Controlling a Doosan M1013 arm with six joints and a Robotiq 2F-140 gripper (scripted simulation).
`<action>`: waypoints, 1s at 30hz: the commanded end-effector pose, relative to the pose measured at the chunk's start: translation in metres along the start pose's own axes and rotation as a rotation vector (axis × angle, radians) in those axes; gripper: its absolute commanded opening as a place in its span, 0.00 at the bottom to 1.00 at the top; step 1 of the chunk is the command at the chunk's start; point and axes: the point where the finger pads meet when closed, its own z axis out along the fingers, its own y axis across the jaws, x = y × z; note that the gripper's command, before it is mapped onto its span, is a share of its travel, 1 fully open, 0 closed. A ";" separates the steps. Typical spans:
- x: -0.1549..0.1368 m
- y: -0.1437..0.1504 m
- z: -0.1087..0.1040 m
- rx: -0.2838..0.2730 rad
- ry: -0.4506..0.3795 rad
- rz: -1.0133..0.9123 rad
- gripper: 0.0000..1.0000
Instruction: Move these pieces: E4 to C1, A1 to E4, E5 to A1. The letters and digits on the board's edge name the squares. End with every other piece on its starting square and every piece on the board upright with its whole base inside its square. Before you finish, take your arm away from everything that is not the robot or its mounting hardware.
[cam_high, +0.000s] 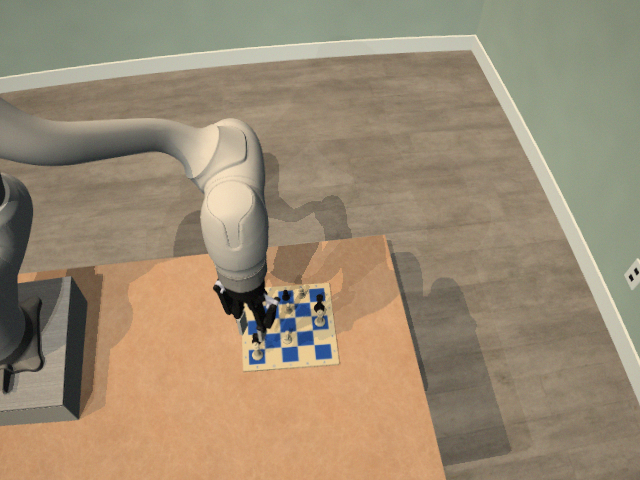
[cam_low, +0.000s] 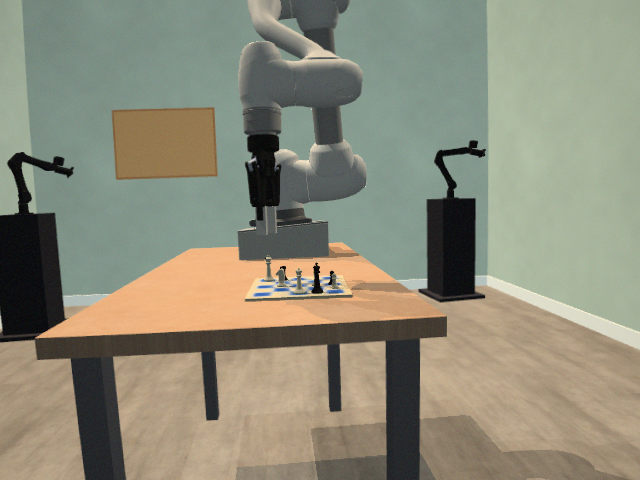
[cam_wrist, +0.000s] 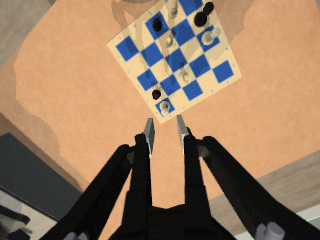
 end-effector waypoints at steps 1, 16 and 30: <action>0.000 0.000 0.003 0.000 0.000 0.000 0.25; 0.000 0.000 0.023 0.000 0.000 0.000 0.25; 0.001 0.000 0.038 0.000 0.000 0.000 0.25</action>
